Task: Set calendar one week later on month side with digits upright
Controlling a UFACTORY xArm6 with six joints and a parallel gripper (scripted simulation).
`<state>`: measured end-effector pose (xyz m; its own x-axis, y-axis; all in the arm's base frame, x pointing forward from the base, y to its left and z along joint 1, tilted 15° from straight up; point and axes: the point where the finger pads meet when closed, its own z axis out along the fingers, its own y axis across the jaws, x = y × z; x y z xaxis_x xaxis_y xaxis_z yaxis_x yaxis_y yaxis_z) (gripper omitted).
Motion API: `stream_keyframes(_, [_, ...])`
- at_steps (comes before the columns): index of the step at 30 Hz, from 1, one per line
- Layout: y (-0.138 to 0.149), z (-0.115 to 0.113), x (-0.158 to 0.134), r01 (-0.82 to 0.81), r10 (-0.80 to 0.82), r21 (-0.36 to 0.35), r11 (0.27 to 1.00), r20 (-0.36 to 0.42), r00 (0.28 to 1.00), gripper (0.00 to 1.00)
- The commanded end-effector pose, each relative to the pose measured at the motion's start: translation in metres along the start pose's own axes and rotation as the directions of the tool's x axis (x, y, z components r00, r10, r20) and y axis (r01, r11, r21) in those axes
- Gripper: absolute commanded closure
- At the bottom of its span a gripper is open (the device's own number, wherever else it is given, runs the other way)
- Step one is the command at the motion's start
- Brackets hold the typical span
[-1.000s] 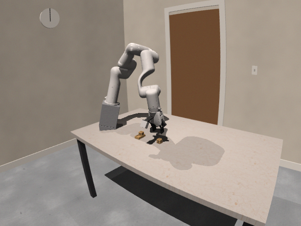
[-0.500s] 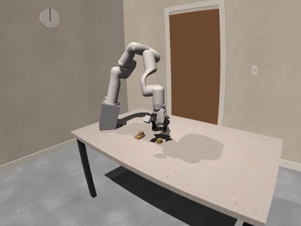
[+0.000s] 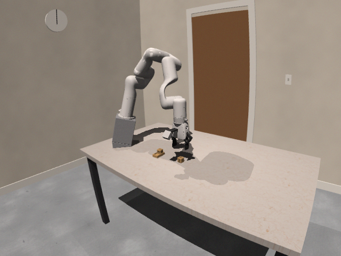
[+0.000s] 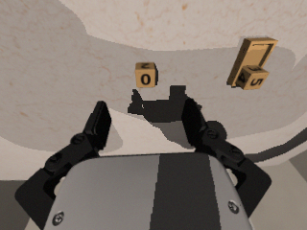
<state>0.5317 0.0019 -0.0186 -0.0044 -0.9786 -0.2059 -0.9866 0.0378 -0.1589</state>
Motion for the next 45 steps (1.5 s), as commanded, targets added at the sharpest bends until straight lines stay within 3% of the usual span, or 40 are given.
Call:
stream_keyframes(1, [-0.002, -0.001, 0.000, 0.005, -0.005, 0.004, 1.000, 0.000, 1.000, 0.00])
stream_keyframes(8, [0.003, -0.003, -0.006, 0.150, -0.150, 0.004, 0.989, 0.000, 0.989, 0.00])
stream_keyframes(15, [0.013, -0.006, -0.016, 0.405, -0.405, 0.004, 0.914, -0.001, 0.914, 0.00])
stream_keyframes(18, [0.013, -0.006, -0.016, 0.406, -0.406, 0.004, 0.914, -0.001, 0.914, 0.00])
stream_keyframes(20, [0.018, -0.007, -0.022, 0.529, -0.529, 0.005, 0.849, -0.001, 0.849, 0.00])
stream_keyframes(26, [0.023, -0.008, -0.027, 0.655, -0.655, 0.005, 0.756, -0.001, 0.756, 0.00])
stream_keyframes(31, [0.030, -0.010, -0.033, 0.770, -0.770, 0.004, 0.638, -0.002, 0.638, 0.00])
stream_keyframes(32, [0.032, -0.011, -0.035, 0.809, -0.809, 0.004, 0.588, -0.002, 0.588, 0.00])
stream_keyframes(35, [0.033, -0.011, -0.036, 0.821, -0.821, 0.004, 0.571, -0.002, 0.571, 0.00])
stream_keyframes(36, [0.036, -0.012, -0.039, 0.867, -0.867, 0.004, 0.499, -0.003, 0.499, 0.00])
stream_keyframes(42, [0.043, -0.013, -0.044, 0.939, -0.939, 0.003, 0.345, -0.003, 0.345, 0.00])
stream_keyframes(45, [0.048, -0.015, -0.048, 0.974, -0.974, 0.003, 0.226, -0.004, 0.226, 0.00])
